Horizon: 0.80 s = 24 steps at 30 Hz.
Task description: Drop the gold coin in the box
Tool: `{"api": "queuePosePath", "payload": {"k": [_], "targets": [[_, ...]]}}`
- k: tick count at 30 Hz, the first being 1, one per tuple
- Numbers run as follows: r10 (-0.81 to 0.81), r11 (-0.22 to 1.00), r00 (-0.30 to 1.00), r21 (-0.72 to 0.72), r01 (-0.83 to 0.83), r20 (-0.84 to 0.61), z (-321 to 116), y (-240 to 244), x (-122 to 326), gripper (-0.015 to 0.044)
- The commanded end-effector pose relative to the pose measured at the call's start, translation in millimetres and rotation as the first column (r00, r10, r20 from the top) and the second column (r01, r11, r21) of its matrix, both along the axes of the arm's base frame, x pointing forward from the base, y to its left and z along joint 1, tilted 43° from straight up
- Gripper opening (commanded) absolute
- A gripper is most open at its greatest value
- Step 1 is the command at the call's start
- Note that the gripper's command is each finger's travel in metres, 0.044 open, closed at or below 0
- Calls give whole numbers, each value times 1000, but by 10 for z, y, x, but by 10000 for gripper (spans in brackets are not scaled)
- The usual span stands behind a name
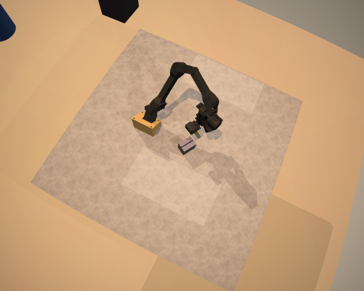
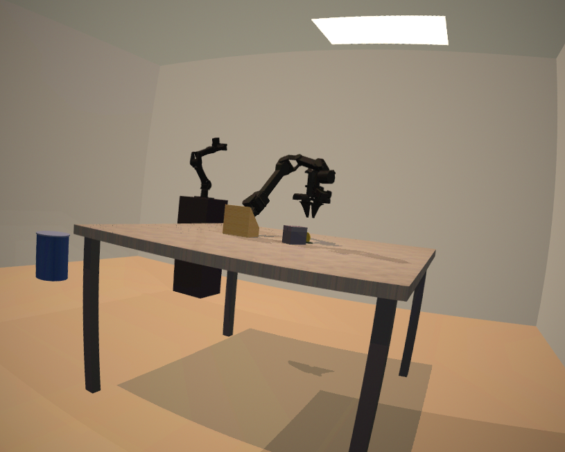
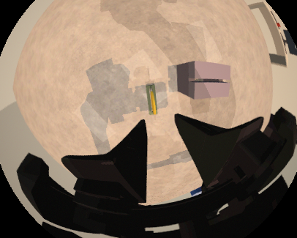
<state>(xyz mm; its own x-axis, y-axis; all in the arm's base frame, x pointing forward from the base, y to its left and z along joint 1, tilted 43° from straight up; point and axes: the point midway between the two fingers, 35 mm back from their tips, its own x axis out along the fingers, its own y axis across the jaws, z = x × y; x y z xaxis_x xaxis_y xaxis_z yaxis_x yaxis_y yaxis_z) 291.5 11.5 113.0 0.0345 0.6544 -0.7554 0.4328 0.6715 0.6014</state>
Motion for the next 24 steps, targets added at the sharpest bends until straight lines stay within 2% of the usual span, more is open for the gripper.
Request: {"api": "queuePosePath", "payload": {"k": [1,5,9,24], "targets": [[-11,999,999,29,12,-39,-18,14,-54,161],[-11,999,999,29,12,-39,-33,27,-53,161],[-11,999,999,31,12,-38,-260,239,-49,161],[-11,999,999,31,12,-38,-430,411,-61,161]]}}
